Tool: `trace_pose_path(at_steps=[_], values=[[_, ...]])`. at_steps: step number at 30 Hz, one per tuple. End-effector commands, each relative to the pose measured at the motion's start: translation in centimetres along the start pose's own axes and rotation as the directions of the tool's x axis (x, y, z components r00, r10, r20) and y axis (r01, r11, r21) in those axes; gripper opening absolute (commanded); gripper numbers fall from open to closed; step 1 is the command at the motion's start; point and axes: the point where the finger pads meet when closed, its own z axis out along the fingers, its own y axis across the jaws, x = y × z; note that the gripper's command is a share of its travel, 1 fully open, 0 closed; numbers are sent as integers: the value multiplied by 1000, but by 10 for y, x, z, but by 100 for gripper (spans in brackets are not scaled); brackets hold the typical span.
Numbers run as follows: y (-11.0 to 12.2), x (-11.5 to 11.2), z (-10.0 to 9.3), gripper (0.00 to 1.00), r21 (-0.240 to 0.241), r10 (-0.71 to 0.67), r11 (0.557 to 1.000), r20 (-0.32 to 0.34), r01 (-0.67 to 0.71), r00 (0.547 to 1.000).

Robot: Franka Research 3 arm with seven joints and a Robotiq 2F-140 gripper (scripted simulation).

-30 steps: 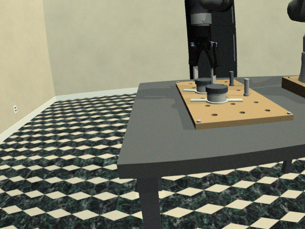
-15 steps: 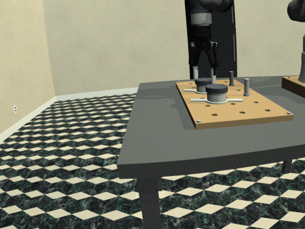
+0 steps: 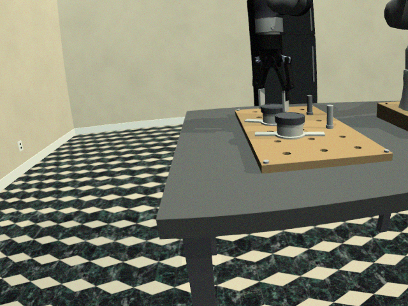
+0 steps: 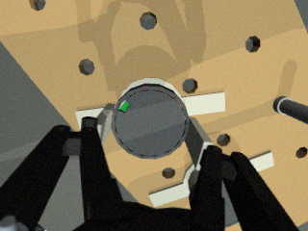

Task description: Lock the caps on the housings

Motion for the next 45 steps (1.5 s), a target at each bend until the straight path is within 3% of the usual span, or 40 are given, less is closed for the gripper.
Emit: trace_pose_path(at_steps=[1,45], values=[[1,0,1,10,-3,4,1000,0,-4,1000],[-24,24,1,10,-3,4,1000,0,-4,1000]])
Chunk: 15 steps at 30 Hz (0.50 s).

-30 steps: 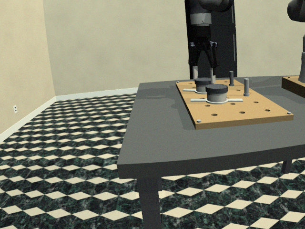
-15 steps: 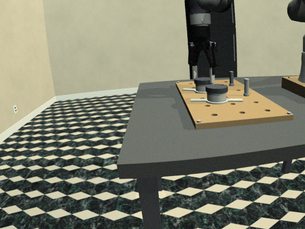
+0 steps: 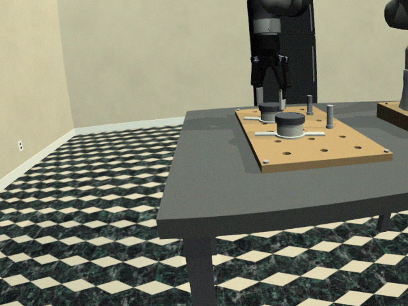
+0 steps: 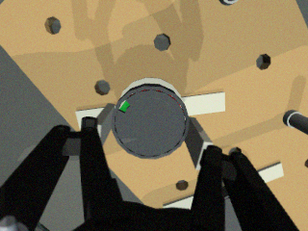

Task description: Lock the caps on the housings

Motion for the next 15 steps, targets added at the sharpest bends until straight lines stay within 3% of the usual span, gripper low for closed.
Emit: trace_pose_path(at_steps=[1,15], values=[[-2,4,1,10,-3,-20,1000,-6,20,1000],[-18,20,1,10,-3,-20,1000,-6,20,1000]])
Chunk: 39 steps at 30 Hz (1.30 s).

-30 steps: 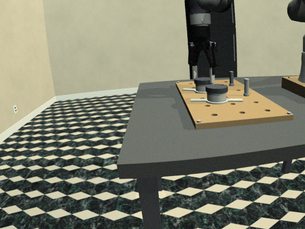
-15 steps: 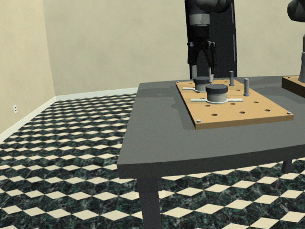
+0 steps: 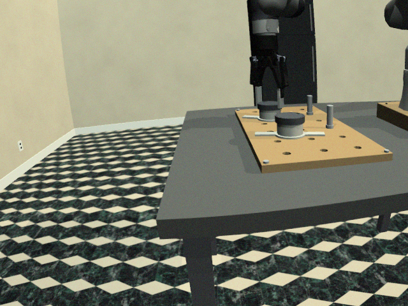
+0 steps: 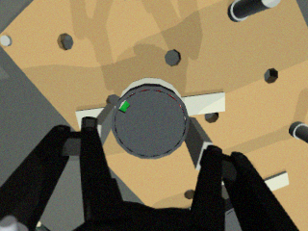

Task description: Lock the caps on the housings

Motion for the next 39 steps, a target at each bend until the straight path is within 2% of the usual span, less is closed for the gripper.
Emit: trace_pose_path(at_steps=[1,39], values=[[-1,3,1,10,-4,-25,1000,-6,25,1000],[-45,45,1,10,-4,-25,1000,-6,25,1000]])
